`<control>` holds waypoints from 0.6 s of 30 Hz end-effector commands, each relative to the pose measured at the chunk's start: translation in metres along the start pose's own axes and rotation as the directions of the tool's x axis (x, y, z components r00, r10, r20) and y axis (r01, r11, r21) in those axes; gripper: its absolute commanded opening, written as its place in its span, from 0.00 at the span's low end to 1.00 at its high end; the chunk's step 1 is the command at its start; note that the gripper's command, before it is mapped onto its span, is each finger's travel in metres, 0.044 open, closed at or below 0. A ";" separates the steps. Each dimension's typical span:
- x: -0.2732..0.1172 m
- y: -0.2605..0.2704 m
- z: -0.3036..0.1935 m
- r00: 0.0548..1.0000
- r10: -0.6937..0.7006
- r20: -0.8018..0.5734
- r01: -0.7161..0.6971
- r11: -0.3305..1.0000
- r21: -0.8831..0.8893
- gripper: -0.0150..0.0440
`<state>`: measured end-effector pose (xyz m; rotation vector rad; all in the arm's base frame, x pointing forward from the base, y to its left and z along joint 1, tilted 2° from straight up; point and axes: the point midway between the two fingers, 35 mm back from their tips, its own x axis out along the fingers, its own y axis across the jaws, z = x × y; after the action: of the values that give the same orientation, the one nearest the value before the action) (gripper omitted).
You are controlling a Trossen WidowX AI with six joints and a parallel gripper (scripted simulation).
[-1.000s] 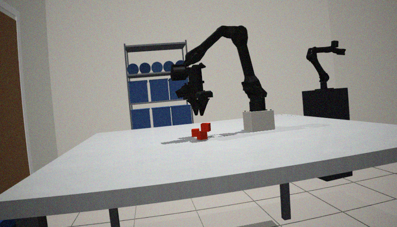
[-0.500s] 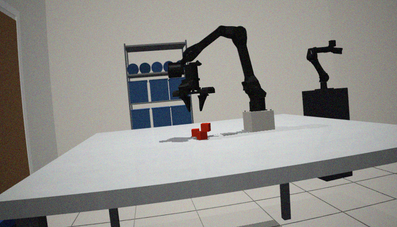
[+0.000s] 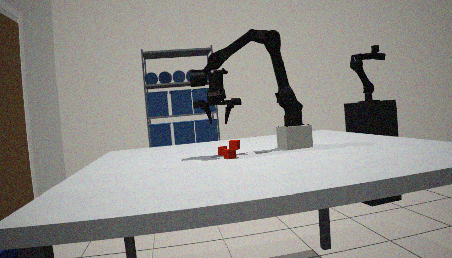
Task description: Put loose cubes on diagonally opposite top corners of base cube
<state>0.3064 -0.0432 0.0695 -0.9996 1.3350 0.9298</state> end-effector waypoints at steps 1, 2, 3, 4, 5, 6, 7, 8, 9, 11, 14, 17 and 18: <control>0.031 0.003 -0.002 1.000 0.022 -0.007 -0.022 1.000 -0.009 0.70; 0.042 0.004 -0.002 1.000 0.022 -0.007 -0.022 1.000 -0.009 0.70; 0.050 0.005 -0.002 1.000 0.022 -0.007 -0.022 1.000 -0.009 0.70; 0.055 0.006 -0.002 1.000 0.022 -0.007 -0.022 1.000 -0.009 0.70; 0.057 0.006 -0.002 1.000 0.022 -0.007 -0.022 1.000 -0.009 0.70; 0.057 0.006 -0.002 1.000 0.022 -0.007 -0.022 1.000 -0.009 0.70; 0.057 0.006 -0.002 1.000 0.022 -0.007 -0.022 1.000 -0.009 0.70; 0.058 0.006 -0.002 1.000 0.022 -0.007 -0.022 1.000 -0.009 0.70; 0.060 0.006 -0.002 1.000 0.022 -0.007 -0.022 1.000 -0.009 0.70; 0.068 0.006 -0.002 1.000 0.022 -0.007 -0.022 1.000 -0.009 0.70; 0.072 0.006 -0.002 1.000 0.022 -0.007 -0.022 1.000 -0.009 0.70; 0.072 0.006 -0.002 1.000 0.022 -0.007 -0.022 1.000 -0.009 0.70; 0.073 0.006 -0.002 1.000 0.022 -0.007 -0.022 1.000 -0.009 0.70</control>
<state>0.3046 -0.0451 0.0019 -0.9975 1.3417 0.9394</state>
